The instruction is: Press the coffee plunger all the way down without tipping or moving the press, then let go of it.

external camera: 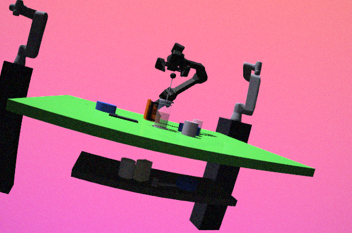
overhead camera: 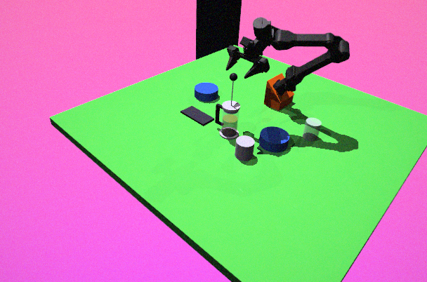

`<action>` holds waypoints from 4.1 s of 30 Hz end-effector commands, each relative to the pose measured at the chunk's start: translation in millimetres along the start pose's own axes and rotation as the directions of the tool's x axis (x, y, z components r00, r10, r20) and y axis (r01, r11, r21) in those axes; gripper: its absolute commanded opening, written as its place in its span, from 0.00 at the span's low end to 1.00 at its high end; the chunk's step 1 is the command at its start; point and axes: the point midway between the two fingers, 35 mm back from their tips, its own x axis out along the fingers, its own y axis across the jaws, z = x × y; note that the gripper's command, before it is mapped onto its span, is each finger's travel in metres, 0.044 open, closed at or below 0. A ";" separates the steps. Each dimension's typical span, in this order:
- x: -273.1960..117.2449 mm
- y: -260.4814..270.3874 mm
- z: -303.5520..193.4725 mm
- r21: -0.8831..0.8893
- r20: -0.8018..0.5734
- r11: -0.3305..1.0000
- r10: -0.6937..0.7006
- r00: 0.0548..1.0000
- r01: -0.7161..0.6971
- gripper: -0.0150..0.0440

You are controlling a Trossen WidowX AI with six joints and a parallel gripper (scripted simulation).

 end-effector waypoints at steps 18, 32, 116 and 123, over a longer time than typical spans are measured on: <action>17.9 0.0 -0.4 0.008 0.004 1.000 -0.002 1.000 0.002 0.64; 18.1 0.0 -0.6 0.008 0.004 1.000 -0.002 1.000 0.002 0.46; 87.5 -5.0 -75.8 0.009 0.007 1.000 0.001 1.000 -0.001 0.46; 88.1 -5.8 -74.8 0.009 0.007 1.000 0.001 1.000 -0.001 0.46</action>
